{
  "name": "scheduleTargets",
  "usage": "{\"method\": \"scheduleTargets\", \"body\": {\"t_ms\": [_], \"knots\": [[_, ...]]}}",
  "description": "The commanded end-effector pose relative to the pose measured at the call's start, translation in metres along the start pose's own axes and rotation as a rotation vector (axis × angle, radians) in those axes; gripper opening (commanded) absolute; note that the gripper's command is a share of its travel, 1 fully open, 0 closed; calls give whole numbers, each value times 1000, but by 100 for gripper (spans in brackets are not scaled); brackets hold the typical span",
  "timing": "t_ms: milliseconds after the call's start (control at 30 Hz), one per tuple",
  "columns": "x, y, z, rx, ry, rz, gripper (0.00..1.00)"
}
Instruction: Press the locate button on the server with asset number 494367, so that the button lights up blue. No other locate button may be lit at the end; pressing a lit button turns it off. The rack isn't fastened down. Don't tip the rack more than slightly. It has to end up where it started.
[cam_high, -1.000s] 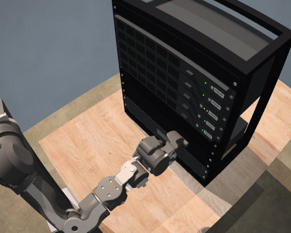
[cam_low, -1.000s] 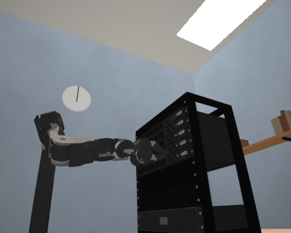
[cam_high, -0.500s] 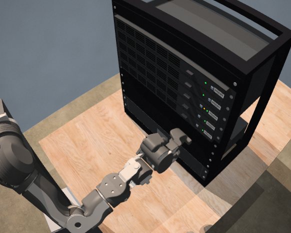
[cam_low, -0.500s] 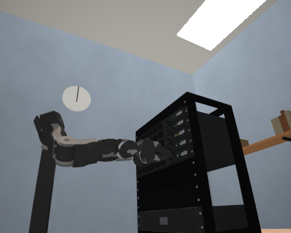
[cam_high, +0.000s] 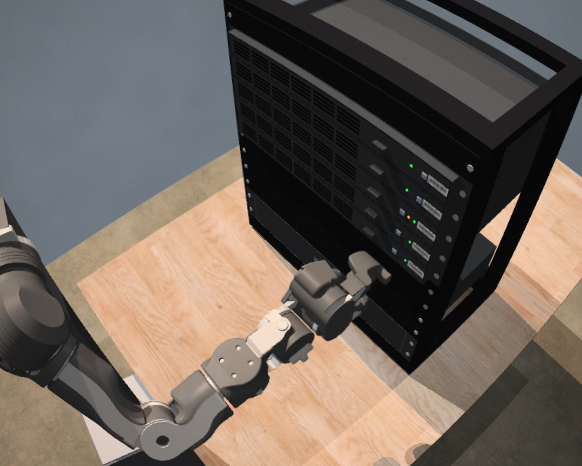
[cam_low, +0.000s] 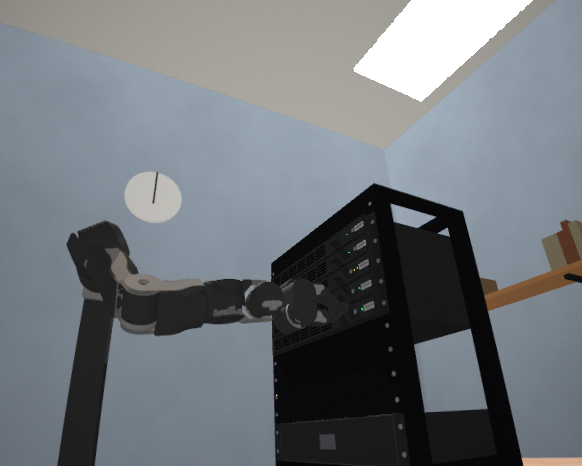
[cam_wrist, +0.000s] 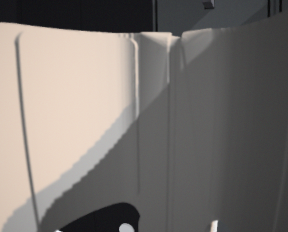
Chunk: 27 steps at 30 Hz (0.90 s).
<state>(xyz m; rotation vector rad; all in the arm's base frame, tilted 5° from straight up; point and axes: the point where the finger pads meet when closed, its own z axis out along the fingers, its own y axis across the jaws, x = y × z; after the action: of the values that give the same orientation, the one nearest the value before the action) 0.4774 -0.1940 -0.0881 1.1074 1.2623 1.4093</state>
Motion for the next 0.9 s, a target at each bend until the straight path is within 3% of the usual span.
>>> {"method": "scheduleTargets", "body": {"t_ms": [0,867], "knots": [[2,1,2,-6,8,-4,0],[2,1,26,-6,8,-4,0]]}}
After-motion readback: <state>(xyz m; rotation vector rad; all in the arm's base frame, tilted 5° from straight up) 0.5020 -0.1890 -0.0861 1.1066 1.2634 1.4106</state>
